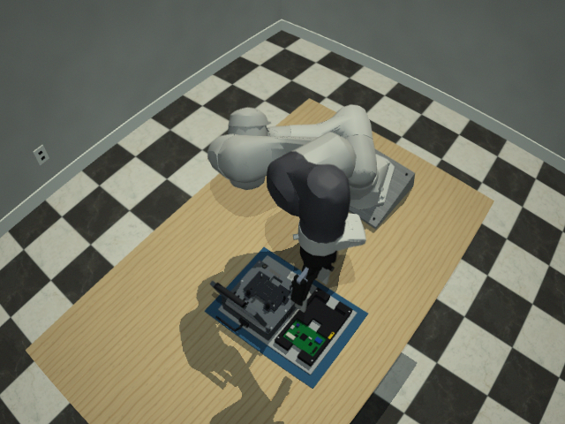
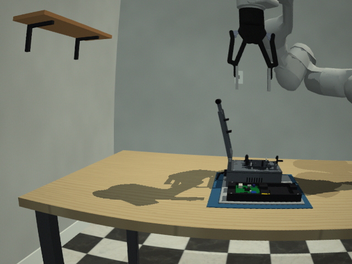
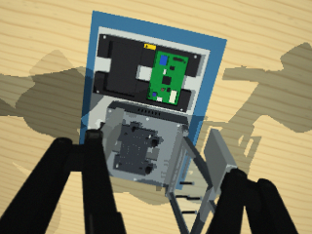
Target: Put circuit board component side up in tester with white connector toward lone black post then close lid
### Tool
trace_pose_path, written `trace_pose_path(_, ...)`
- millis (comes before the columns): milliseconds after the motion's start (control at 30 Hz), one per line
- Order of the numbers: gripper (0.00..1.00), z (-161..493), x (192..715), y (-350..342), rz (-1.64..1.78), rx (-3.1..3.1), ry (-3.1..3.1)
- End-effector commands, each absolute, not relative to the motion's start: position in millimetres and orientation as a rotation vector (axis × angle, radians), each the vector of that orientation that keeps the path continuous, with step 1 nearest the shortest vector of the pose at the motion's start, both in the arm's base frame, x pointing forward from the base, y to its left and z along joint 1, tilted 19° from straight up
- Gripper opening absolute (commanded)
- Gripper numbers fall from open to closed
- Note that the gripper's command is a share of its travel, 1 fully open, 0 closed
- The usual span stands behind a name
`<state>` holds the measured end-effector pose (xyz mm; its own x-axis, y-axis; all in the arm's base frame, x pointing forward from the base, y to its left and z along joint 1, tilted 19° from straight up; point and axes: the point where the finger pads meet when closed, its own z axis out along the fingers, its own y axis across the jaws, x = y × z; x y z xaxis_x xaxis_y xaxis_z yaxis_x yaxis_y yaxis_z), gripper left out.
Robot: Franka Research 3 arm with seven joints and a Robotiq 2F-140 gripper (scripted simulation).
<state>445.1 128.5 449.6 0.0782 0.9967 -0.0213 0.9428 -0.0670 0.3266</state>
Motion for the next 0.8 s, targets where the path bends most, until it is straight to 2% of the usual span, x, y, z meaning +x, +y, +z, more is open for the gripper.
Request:
trace_pose_path(0,0.58,450.0,445.2,127.1,0.305,2.098,1.952)
trace_pose_path(767,0.58,426.8,453.2,126.0,0.305,2.098,1.952)
